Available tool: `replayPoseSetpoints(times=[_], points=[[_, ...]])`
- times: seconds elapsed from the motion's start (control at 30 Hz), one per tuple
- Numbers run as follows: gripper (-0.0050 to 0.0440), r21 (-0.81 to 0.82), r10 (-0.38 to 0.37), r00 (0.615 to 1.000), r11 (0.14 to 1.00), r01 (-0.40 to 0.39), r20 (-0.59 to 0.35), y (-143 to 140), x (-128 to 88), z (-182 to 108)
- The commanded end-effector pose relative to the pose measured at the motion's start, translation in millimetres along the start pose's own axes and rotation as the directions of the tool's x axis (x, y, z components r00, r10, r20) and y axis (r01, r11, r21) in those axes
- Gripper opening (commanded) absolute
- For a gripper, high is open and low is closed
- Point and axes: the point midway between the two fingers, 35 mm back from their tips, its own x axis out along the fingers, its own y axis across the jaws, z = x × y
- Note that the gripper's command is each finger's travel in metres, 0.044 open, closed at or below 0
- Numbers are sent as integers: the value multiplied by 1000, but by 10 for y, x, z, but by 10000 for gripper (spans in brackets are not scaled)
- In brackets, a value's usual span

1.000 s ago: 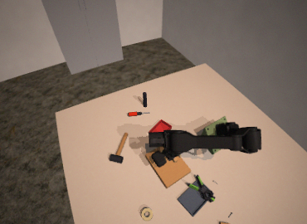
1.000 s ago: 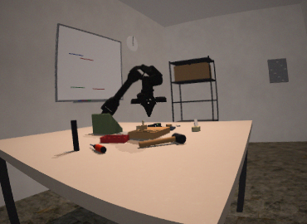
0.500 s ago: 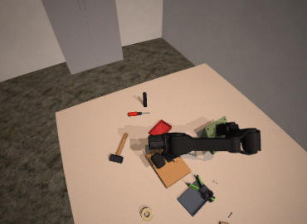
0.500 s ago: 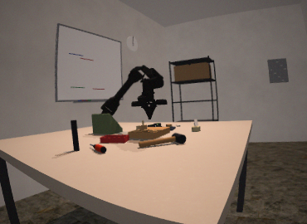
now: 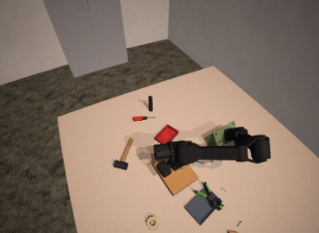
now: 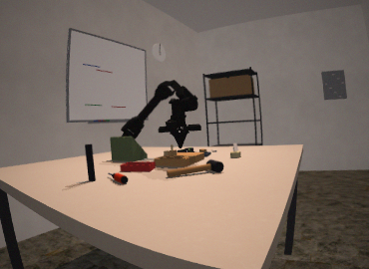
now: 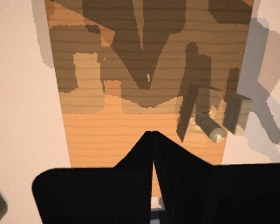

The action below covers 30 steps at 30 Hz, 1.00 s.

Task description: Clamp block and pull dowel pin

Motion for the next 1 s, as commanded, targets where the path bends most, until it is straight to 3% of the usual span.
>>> replayPoseSetpoints(times=[0.0,0.43,0.97], points=[[0,11,-6,1000,1000,6,-9,-24,89,-3],[0,10,-6,1000,1000,6,-10,-36,256,-10],[0,10,-6,1000,1000,6,-10,-264,206,-8]])
